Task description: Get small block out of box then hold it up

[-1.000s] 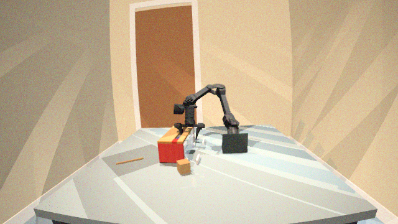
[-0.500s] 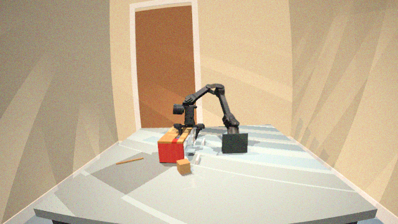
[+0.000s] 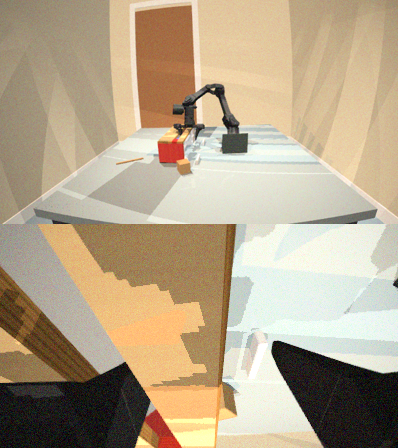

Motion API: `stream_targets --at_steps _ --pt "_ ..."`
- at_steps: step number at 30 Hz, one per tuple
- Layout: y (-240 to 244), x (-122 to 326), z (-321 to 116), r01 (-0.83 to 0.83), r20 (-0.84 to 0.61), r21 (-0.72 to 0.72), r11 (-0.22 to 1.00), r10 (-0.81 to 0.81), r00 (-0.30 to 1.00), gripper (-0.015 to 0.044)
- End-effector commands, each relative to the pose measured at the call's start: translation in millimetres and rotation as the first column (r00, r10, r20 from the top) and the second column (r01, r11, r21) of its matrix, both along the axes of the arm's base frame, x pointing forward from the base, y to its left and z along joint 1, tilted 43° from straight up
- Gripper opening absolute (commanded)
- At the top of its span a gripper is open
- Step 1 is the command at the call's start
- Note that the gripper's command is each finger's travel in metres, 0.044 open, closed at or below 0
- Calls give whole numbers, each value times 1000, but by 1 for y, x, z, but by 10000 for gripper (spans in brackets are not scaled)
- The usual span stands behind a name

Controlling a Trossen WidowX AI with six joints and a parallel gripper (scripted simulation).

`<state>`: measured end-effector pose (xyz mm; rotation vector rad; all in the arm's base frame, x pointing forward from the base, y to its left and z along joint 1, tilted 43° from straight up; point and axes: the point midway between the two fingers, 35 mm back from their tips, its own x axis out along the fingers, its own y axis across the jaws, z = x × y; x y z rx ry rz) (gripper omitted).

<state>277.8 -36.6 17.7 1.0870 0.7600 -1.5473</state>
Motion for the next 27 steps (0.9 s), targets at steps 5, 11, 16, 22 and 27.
stream_targets --at_steps 5,11,16,22,27 --pt "0 0 -1 -4 -4 -3 1000 4 1000 400" --pt "5 2 -5 -4 -4 -2 1000 4 1000 400" --pt "8 3 -9 -4 -4 -2 1000 4 1000 400" --pt "12 4 -13 -4 -4 -2 1000 4 1000 400" --pt "16 5 -16 -4 -4 -2 1000 4 1000 400"
